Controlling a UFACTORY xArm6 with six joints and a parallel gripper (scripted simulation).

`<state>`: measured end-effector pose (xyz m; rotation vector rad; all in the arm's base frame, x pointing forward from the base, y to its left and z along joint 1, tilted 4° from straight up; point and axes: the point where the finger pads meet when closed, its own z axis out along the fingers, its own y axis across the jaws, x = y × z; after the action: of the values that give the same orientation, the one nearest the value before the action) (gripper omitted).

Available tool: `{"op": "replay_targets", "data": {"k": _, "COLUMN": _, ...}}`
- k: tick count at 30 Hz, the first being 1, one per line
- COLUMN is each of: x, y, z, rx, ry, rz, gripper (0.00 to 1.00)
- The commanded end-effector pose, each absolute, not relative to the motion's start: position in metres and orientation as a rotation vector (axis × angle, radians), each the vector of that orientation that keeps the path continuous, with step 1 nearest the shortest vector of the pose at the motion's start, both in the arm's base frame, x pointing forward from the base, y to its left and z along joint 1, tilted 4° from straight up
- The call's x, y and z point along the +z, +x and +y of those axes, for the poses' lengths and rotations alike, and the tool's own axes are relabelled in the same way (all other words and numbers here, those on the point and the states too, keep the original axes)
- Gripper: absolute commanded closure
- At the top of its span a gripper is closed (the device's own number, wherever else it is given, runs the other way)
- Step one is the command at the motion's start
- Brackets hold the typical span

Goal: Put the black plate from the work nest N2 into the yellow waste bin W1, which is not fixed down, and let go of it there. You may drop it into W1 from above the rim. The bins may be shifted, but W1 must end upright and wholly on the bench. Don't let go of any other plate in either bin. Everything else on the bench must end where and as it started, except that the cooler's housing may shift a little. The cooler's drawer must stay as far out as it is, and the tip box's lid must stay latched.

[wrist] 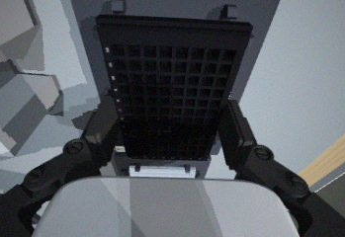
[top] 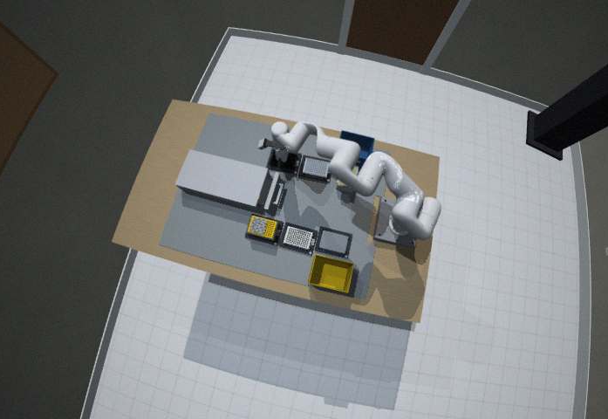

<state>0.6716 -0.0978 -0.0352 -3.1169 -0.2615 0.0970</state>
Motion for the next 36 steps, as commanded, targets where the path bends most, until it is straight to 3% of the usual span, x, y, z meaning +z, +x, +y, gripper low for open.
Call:
{"op": "replay_targets", "data": {"k": 1, "x": -0.029, "y": 0.674, "z": -0.098, "rx": 0.088, "ry": -3.118, "rz": -0.262, "gripper": 1.0}}
{"op": "replay_targets", "data": {"k": 36, "x": -0.006, "y": 0.675, "z": -0.098, "rx": 0.088, "ry": -3.118, "rz": -0.262, "gripper": 1.0}}
